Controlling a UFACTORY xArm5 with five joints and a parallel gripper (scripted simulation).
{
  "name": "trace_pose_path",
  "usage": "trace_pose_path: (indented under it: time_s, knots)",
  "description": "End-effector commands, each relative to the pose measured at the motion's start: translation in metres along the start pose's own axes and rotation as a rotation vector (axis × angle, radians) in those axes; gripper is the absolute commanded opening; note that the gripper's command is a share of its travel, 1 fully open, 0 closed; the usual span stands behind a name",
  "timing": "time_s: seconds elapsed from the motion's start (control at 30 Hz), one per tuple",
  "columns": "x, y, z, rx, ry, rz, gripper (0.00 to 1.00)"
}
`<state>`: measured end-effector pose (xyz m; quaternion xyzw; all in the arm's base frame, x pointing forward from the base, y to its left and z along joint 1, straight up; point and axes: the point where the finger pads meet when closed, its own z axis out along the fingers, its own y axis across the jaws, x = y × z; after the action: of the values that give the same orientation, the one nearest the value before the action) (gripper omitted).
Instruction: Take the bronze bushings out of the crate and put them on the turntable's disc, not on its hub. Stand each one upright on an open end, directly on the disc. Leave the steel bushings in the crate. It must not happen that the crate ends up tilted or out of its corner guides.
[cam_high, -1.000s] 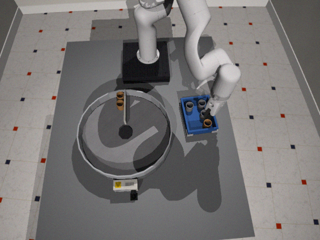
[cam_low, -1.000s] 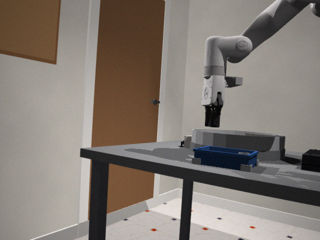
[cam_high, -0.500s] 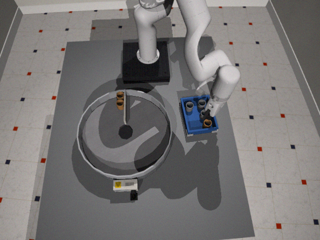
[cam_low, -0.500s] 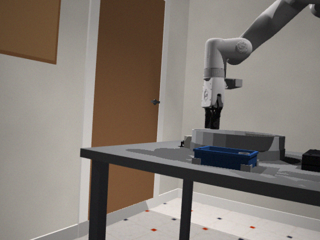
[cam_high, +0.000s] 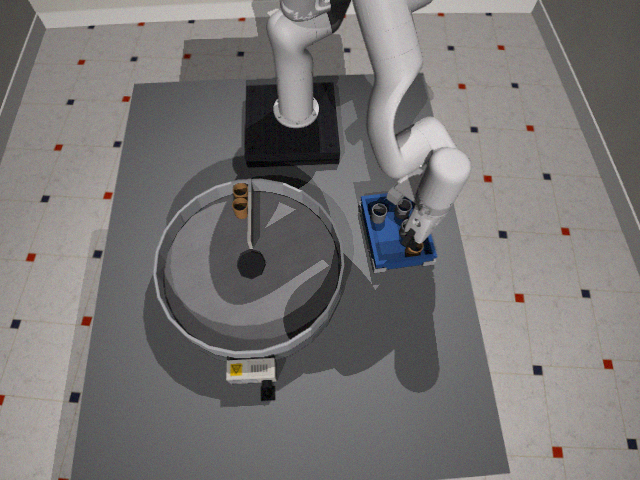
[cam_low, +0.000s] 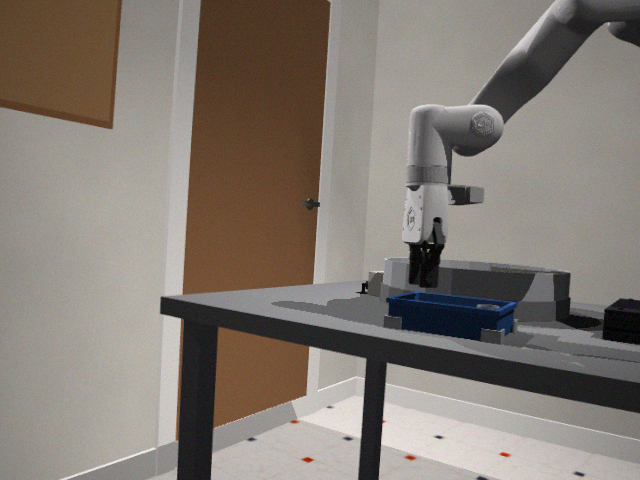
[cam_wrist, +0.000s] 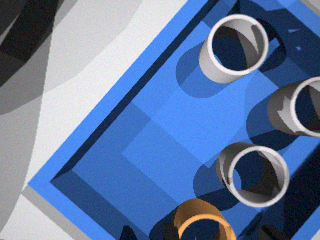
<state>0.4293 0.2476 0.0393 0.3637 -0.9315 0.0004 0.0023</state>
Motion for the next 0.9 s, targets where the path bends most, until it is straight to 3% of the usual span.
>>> trace_pose_path:
  time_s: [0.0, 0.87]
  knots:
    - [-0.0034, -0.0008, 0.0143, 0.001, -0.007, 0.0, 0.48]
    - [-0.0035, -0.0009, 0.0226, 0.001, -0.007, 0.0, 0.48]
